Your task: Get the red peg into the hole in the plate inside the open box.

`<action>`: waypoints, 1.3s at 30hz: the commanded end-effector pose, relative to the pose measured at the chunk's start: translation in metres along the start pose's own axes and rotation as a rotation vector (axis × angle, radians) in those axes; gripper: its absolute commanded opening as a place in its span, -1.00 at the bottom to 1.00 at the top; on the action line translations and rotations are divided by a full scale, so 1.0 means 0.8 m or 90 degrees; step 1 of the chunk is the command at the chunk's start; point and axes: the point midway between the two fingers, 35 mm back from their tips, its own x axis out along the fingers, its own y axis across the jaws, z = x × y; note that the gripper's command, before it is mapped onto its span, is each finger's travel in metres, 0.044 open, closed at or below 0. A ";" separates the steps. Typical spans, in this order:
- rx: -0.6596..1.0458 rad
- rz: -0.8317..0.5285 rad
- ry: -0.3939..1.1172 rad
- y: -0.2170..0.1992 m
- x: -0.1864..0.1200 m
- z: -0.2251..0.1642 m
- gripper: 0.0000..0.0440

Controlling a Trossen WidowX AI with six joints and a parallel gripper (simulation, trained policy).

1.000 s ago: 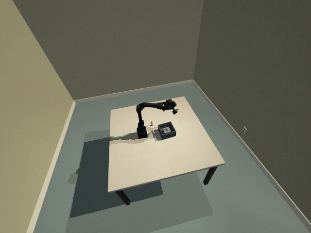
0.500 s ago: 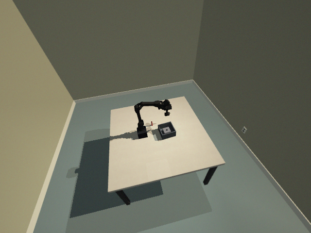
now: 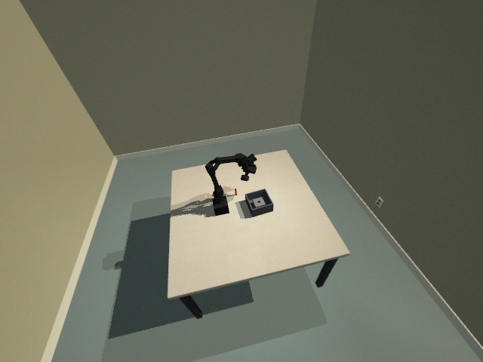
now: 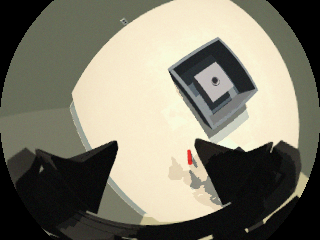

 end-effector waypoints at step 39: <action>0.100 -0.416 0.062 -0.135 0.120 -0.182 1.00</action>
